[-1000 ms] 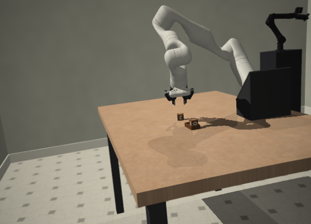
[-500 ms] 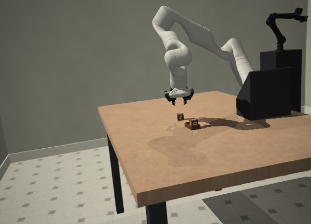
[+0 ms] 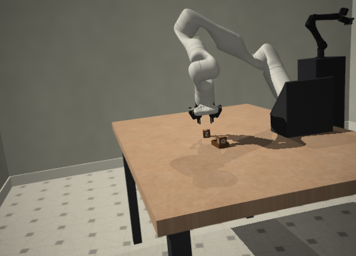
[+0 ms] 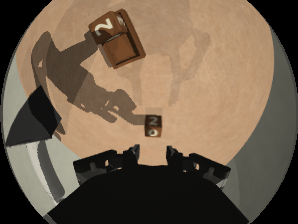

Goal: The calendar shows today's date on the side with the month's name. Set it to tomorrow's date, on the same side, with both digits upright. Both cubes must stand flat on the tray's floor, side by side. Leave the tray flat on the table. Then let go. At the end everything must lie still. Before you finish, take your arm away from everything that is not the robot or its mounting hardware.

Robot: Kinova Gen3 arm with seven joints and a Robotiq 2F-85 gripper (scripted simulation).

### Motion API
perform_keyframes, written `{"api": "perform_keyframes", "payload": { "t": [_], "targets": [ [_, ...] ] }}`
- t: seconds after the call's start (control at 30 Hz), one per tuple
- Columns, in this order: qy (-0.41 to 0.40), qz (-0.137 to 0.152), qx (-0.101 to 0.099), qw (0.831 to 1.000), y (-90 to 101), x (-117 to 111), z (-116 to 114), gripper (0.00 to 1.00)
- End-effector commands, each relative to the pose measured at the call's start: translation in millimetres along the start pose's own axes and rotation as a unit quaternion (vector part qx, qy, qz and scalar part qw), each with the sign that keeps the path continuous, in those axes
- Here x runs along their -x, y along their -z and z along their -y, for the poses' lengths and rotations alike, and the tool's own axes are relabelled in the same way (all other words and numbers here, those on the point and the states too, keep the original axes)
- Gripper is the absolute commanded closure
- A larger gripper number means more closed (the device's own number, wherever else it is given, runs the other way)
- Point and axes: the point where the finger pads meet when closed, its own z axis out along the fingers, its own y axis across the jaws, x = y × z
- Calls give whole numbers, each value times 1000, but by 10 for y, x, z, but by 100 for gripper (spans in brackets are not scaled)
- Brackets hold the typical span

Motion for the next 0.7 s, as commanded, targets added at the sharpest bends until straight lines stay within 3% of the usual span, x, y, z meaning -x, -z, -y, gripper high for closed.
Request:
{"api": "perform_keyframes", "payload": {
  "t": [0.0,0.67],
  "targets": [
    [1,1,-1,1000,-38,-34,10,54],
    [1,1,-1,1000,-280,-274,11,54]
  ]
}}
